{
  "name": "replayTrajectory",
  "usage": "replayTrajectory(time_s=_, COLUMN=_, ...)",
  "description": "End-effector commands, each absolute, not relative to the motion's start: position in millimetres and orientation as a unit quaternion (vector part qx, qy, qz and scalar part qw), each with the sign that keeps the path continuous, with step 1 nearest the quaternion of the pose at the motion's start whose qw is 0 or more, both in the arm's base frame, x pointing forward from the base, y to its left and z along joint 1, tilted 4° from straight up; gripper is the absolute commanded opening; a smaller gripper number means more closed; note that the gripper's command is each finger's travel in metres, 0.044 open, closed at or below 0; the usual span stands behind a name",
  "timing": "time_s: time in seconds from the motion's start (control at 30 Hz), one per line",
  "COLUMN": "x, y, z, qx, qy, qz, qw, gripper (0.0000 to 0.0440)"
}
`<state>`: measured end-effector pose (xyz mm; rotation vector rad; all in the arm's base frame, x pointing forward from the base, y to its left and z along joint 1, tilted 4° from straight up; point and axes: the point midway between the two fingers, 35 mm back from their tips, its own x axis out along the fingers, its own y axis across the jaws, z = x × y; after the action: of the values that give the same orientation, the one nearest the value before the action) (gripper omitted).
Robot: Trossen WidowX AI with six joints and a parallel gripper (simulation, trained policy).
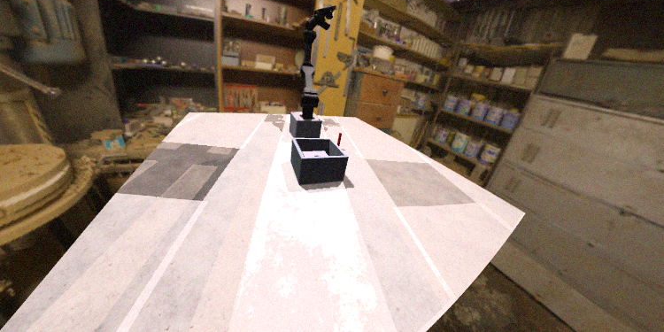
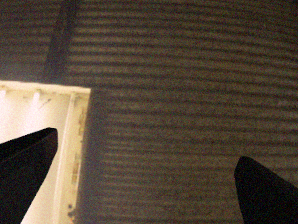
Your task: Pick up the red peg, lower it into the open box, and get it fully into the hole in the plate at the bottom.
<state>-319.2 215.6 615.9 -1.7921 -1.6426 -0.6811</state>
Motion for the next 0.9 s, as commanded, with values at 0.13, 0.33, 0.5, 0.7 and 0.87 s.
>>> replayTrajectory(time_s=0.13, x=-286, y=193, z=641, qx=-0.662, qy=-0.605, qz=-0.258, qw=0.360, gripper=0.0440)
replayTrajectory(time_s=0.33, x=-230, y=162, z=668, qx=-0.638, qy=-0.580, qz=-0.227, qw=0.453, gripper=0.0440)
replayTrajectory(time_s=0.5, x=-182, y=139, z=684, qx=-0.614, qy=-0.553, qz=-0.200, qw=0.526, gripper=0.0440)
replayTrajectory(time_s=0.7, x=-120, y=112, z=695, qx=-0.581, qy=-0.513, qz=-0.167, qw=0.610, gripper=0.0440)
replayTrajectory(time_s=0.87, x=-68, y=91, z=696, qx=-0.550, qy=-0.472, qz=-0.143, qw=0.675, gripper=0.0440)
